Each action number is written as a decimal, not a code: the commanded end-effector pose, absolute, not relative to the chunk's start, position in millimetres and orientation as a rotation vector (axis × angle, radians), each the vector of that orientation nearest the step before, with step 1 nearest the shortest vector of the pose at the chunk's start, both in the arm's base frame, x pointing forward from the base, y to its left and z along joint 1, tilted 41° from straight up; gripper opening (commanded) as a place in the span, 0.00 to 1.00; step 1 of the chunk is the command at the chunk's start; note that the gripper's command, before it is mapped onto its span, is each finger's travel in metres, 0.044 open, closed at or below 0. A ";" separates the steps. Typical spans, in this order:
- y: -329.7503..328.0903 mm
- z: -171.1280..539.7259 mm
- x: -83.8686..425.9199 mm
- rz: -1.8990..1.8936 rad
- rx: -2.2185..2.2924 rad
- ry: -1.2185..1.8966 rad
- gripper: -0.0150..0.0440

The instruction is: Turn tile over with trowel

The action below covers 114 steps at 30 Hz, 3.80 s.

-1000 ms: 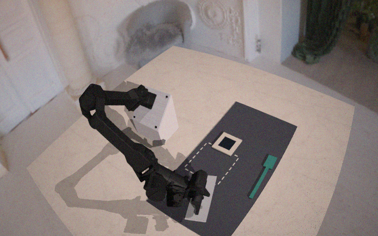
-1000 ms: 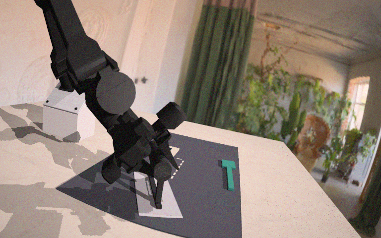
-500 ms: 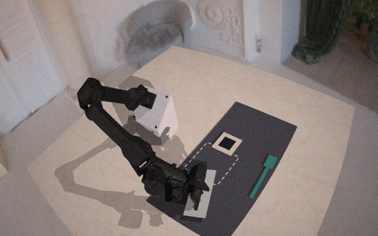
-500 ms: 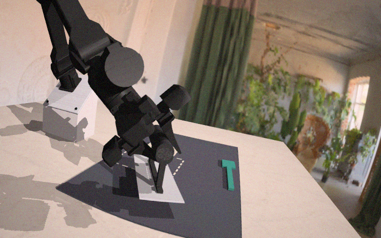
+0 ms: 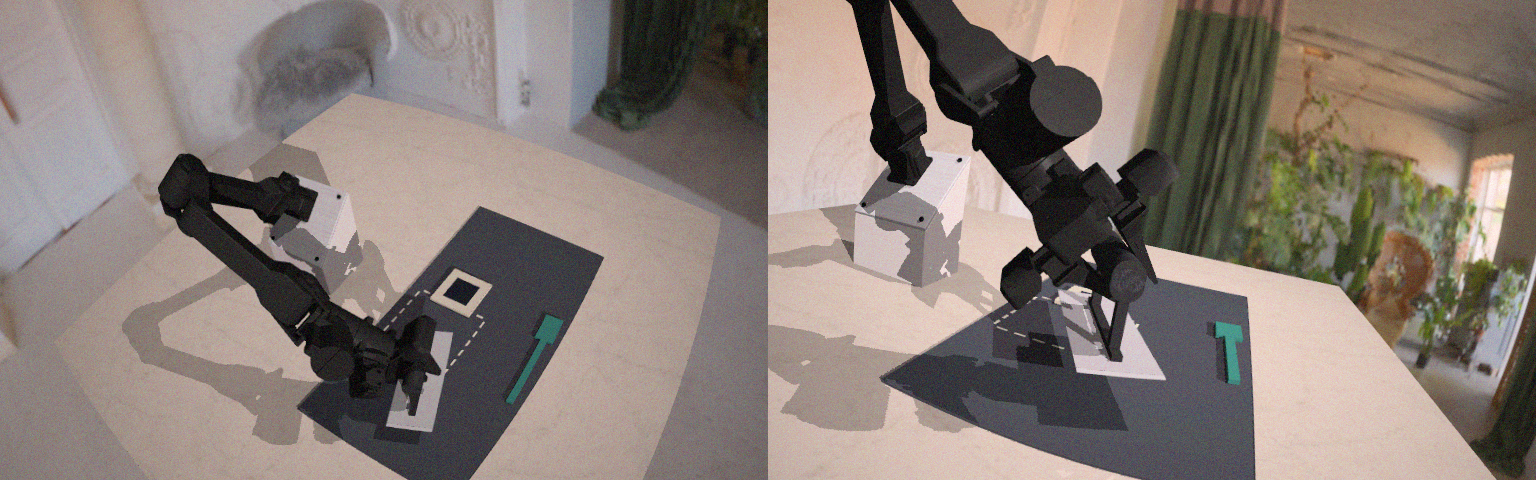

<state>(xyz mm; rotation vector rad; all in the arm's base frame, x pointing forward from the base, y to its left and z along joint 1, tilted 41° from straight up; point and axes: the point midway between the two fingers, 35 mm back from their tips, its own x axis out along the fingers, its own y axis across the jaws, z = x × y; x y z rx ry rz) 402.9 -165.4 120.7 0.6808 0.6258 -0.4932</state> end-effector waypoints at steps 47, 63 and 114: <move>30.2 -58.8 430.8 -0.672 0.811 0.561 0.25; 83.6 -104.0 397.5 -0.687 0.865 0.447 0.25; 101.0 -174.6 343.2 -0.643 0.954 0.278 0.25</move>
